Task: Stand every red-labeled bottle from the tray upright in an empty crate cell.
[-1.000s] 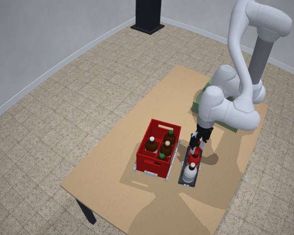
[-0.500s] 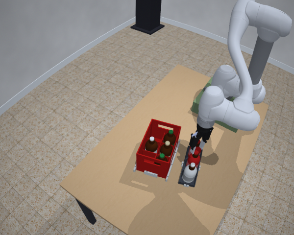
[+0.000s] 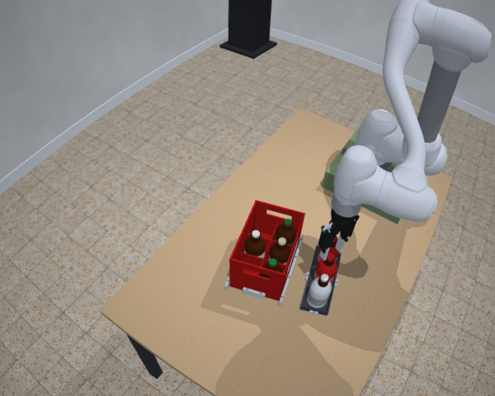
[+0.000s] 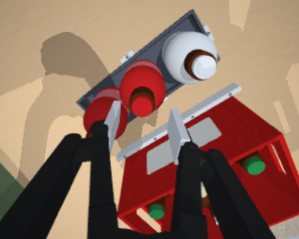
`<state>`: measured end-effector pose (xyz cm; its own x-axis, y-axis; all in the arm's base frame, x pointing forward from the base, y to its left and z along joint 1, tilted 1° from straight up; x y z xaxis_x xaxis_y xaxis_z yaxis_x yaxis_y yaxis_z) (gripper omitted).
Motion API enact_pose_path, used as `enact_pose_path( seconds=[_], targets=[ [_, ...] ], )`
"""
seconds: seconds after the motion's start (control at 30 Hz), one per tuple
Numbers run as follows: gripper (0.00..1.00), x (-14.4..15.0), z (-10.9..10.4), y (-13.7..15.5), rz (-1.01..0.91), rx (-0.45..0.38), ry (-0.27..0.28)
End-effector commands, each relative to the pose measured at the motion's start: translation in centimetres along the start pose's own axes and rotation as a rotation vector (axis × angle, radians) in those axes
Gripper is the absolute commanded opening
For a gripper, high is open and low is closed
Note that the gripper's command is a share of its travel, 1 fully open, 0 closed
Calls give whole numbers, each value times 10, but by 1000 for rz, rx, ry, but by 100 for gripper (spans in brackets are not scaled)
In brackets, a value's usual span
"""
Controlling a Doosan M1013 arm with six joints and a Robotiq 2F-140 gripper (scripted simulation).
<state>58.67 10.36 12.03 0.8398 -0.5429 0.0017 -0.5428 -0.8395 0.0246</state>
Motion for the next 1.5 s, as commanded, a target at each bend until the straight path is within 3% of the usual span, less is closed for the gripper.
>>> enact_pose_path(
  seconds=[0.0,1.47],
  targets=[
    [38,0,2,0,0,0,0],
    [38,0,38,0,0,0,0]
  ],
)
Point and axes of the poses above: the point where the finger pads meet when closed, its own z axis out along the fingers, its own x axis across the jaws, y = z × x, the point moved 2 cm from there along -z, back along the fingers, and after that the axes turned 7 degrees about z, right-handed, at the moved point
